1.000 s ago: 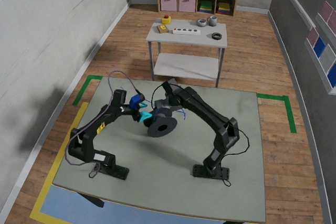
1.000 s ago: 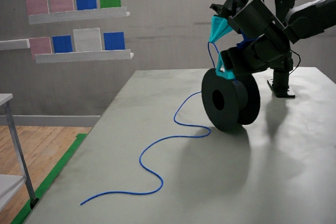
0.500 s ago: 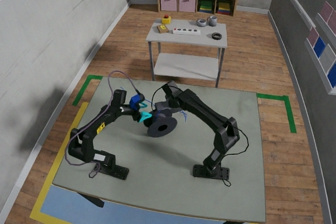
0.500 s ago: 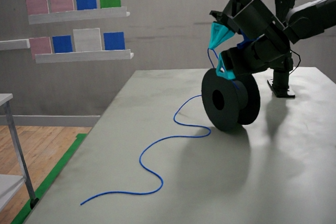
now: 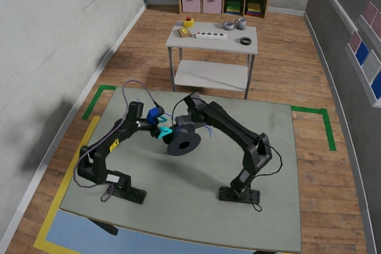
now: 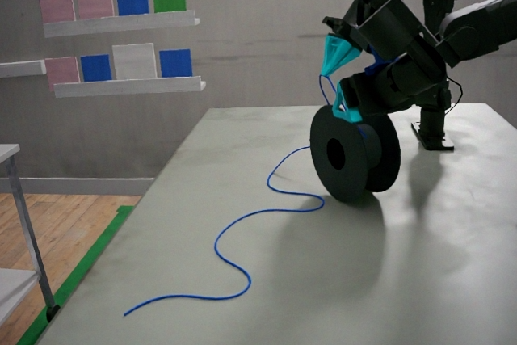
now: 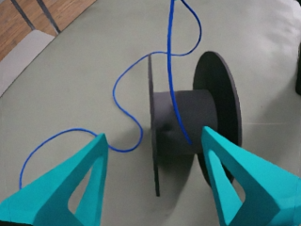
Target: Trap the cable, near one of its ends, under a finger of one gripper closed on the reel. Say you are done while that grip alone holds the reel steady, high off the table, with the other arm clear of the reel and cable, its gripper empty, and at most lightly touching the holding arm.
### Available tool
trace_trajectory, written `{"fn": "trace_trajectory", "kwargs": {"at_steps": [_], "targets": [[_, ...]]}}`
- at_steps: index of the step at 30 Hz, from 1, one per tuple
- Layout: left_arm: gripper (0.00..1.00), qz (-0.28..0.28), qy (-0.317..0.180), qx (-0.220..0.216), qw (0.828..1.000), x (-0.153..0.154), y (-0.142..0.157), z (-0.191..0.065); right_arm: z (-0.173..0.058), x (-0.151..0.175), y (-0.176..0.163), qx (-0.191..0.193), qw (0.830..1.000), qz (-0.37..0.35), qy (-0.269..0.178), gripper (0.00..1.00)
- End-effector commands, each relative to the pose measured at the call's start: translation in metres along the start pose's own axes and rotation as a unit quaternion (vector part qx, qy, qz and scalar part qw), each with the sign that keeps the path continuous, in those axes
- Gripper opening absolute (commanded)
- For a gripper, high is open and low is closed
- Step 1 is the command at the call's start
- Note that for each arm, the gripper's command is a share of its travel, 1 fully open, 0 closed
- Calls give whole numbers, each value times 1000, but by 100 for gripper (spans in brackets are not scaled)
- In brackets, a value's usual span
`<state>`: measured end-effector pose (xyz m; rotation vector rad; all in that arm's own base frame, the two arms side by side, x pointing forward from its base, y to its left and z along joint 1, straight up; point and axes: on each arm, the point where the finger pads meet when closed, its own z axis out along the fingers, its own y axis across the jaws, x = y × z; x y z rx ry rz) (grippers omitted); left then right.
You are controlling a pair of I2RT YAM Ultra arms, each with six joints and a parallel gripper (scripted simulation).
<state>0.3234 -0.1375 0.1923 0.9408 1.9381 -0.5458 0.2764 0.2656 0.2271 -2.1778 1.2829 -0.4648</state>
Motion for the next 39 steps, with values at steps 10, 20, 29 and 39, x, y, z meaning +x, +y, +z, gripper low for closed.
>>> {"fn": "trace_trajectory", "kwargs": {"at_steps": [10,20,29,39], "targets": [[75,7,-11,-2,1000,-15,5,-5,-10,-2,-5,25,1000,9,-5,0],[75,8,-11,-2,1000,-16,5,-6,-8,-1,-2,23,1000,9,-5,0],[75,13,-16,0,1000,-16,0,-5,-13,0,-9,35,999,14,-7,0],[75,6,-9,7,1000,-4,-7,-2,-8,2,-3,26,1000,13,-4,0]]}}
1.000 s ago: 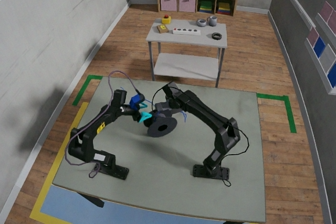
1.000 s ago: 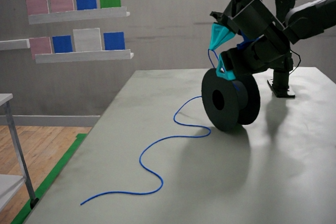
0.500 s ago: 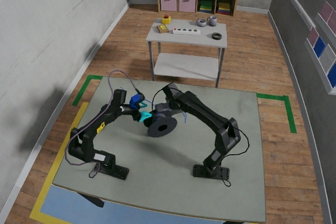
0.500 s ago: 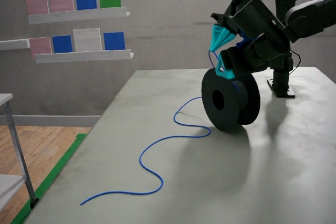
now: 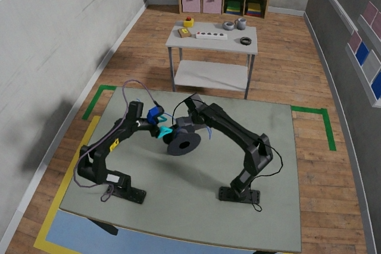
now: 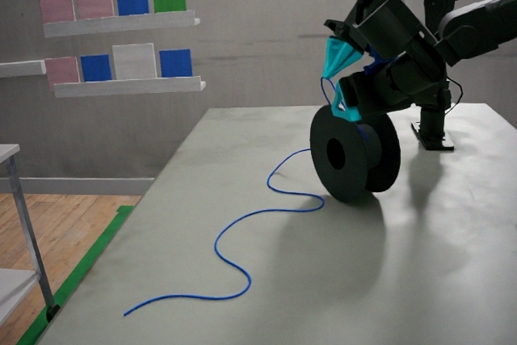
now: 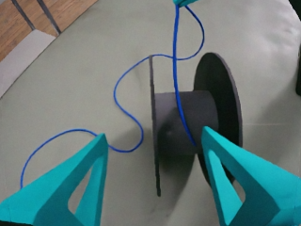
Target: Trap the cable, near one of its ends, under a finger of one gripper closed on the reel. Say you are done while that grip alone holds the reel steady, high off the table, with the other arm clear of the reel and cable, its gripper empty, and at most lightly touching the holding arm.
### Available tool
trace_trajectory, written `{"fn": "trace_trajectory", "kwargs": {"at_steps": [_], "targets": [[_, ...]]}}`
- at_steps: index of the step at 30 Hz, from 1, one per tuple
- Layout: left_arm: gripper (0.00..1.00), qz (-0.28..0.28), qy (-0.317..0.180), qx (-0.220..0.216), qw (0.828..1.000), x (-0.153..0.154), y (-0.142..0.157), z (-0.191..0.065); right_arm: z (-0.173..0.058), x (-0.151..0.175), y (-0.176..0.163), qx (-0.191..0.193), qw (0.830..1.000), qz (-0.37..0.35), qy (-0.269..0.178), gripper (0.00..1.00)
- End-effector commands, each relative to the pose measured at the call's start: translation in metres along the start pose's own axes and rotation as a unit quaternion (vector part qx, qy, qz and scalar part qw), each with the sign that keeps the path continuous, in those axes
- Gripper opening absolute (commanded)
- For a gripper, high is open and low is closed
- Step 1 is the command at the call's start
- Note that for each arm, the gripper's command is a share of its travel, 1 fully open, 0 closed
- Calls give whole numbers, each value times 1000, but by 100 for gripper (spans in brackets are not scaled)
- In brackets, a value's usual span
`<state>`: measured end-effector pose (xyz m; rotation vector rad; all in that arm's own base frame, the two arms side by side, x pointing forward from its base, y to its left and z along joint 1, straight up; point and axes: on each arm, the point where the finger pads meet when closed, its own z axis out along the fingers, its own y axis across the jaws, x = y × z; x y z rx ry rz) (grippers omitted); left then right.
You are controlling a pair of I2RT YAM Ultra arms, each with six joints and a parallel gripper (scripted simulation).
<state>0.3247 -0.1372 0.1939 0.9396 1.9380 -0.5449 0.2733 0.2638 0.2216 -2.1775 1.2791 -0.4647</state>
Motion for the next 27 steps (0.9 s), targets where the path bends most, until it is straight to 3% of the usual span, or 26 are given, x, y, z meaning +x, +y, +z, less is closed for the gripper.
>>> {"fn": "trace_trajectory", "kwargs": {"at_steps": [1,9,12,13,27], "targets": [[75,6,-9,8,1000,-2,-9,-2,-10,2,-8,24,1000,14,-3,0],[75,-8,8,8,1000,10,-4,11,-11,3,-10,27,1000,16,-3,0],[75,-5,6,6,1000,8,-4,10,-11,4,-9,26,1000,16,-3,0],[75,8,-12,6,1000,-7,-5,5,-10,4,-9,25,1000,16,-3,0],[75,0,-1,2,1000,-1,-1,31,-14,5,-16,33,999,20,-4,0]]}}
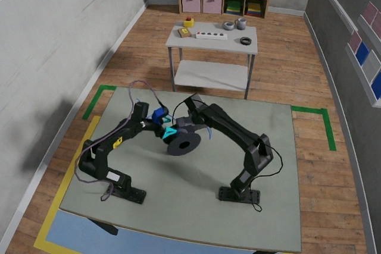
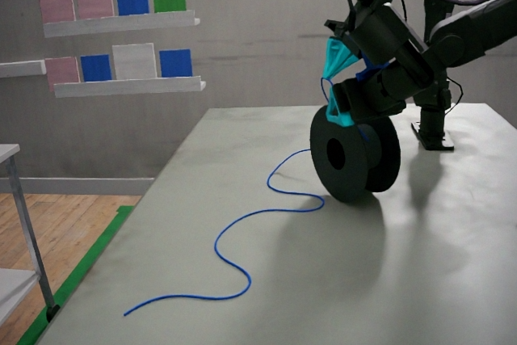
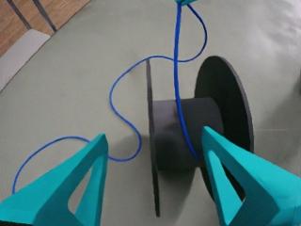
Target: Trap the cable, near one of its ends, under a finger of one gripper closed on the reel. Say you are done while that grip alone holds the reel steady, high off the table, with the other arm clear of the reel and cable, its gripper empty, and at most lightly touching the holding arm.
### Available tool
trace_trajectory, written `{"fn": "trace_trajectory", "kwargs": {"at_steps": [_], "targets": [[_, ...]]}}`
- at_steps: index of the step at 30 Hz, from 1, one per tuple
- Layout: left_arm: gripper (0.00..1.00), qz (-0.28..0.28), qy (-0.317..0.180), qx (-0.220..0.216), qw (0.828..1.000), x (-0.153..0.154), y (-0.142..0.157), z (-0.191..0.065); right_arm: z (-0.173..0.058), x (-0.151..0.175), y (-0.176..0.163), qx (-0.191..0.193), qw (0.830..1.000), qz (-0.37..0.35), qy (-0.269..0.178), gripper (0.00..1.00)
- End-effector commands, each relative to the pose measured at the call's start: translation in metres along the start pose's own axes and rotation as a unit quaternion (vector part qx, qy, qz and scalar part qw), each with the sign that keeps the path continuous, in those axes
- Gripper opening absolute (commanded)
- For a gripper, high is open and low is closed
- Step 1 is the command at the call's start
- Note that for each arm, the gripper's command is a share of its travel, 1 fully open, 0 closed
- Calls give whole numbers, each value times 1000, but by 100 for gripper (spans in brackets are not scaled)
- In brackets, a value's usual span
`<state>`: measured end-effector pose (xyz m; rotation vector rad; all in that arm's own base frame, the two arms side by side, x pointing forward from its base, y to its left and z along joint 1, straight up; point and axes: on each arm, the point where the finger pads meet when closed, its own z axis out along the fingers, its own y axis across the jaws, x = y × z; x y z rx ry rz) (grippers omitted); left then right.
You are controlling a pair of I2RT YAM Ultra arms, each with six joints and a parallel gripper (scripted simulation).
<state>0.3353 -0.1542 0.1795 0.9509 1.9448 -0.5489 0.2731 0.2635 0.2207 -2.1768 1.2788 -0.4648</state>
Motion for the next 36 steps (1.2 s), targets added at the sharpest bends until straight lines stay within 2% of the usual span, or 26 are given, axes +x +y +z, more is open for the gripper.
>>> {"fn": "trace_trajectory", "kwargs": {"at_steps": [1,3,10,20,22,28,36], "targets": [[75,0,-5,-2,1000,-4,1,7,-14,5,-17,32,999,20,-4,0],[75,5,-12,-6,1000,-9,1,4,-14,5,-17,32,999,20,-4,0],[75,-1,-5,-2,1000,-3,0,21,-16,1,-18,33,999,16,-7,0],[75,13,-24,-7,1000,-24,3,26,-18,-2,-19,34,999,14,-8,0],[75,6,-15,-5,1000,-17,5,33,-18,-3,-19,34,999,13,-8,0],[75,10,-21,-6,1000,-22,3,34,-17,-4,-18,31,999,12,-7,0],[75,4,-15,-3,1000,-13,1,33,-16,-2,-18,30,999,13,-6,0]]}}
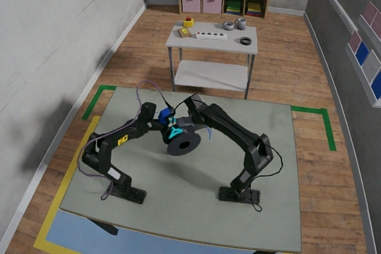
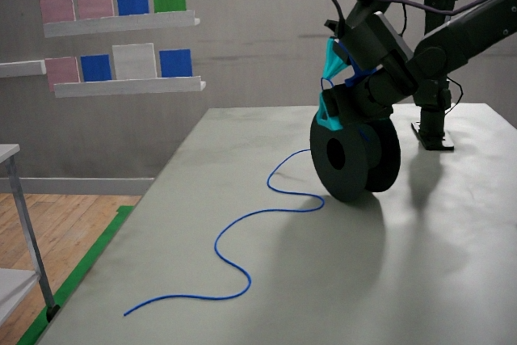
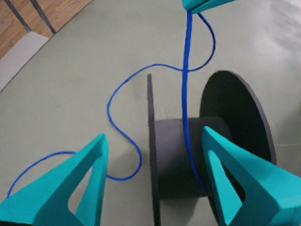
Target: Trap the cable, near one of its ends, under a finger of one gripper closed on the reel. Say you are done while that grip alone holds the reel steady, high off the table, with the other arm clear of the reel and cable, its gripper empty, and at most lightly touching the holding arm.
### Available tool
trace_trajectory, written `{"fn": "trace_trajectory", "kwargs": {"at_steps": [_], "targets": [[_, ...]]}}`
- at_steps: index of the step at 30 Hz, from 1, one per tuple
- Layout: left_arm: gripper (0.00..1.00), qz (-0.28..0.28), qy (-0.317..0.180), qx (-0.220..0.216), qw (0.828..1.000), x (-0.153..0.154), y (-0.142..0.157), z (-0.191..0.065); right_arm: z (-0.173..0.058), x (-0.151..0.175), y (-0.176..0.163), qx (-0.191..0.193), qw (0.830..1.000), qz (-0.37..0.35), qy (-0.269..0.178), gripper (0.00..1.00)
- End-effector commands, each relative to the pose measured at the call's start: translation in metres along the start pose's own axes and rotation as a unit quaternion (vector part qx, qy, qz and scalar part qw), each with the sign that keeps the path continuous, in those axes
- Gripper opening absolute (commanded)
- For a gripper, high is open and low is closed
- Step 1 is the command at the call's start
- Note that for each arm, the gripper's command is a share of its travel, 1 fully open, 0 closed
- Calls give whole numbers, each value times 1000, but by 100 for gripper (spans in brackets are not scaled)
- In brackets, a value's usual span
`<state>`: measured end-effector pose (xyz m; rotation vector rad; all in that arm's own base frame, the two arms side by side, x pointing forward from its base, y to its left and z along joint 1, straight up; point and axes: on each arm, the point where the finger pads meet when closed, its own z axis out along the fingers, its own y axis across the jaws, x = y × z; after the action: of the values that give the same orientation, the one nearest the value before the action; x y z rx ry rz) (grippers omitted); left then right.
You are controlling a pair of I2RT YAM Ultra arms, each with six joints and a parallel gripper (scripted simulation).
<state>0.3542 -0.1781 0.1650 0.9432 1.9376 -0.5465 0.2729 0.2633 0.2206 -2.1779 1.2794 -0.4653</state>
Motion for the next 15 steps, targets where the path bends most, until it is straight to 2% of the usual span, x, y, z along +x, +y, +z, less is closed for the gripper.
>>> {"fn": "trace_trajectory", "kwargs": {"at_steps": [1,5,12,15], "targets": [[75,2,-7,1,1000,-6,0,0,-16,-2,-19,30,999,13,-6,0],[75,-1,-4,1,1000,4,-3,-3,-11,-2,-15,24,1000,12,-4,0],[75,3,-7,0,1000,0,-4,-8,-12,-3,-20,32,999,15,-7,0],[66,1,-4,2,1000,3,-3,-5,-12,-3,-21,32,999,15,-7,0]]}}
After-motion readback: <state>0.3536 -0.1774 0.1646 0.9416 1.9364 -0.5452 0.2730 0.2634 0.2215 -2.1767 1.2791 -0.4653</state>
